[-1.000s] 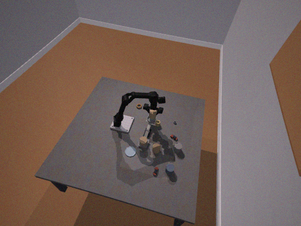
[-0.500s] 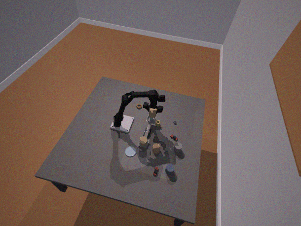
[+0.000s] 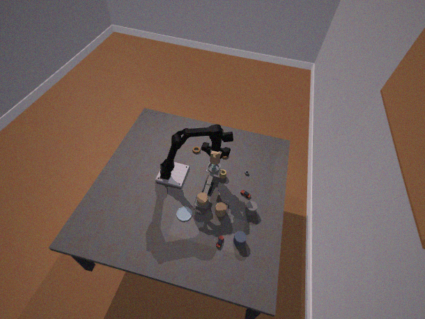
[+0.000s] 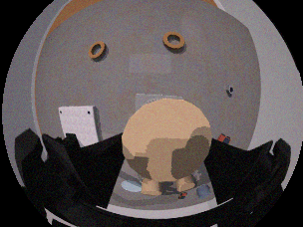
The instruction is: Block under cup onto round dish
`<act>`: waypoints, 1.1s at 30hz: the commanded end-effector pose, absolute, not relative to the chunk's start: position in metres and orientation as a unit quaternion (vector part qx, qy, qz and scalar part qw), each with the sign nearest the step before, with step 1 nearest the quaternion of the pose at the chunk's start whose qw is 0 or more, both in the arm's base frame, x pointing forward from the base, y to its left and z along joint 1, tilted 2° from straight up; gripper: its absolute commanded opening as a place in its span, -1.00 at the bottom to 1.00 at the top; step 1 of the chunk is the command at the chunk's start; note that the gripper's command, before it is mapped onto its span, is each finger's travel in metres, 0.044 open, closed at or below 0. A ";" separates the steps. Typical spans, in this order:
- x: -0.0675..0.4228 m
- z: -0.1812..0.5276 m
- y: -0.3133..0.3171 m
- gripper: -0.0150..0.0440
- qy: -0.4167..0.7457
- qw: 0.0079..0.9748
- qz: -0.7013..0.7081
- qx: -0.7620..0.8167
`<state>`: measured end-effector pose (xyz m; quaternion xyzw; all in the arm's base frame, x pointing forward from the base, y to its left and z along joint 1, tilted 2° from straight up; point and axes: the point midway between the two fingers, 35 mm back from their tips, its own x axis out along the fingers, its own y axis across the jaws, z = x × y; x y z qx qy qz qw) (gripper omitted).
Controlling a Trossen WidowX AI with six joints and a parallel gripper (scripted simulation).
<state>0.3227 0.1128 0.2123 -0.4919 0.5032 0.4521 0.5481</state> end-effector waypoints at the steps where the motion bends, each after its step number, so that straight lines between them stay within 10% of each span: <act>1: 0.321 0.221 0.113 -0.49 0.499 0.552 0.452 -0.491; 33: 0.321 0.220 0.112 -0.49 0.502 0.549 0.452 -0.492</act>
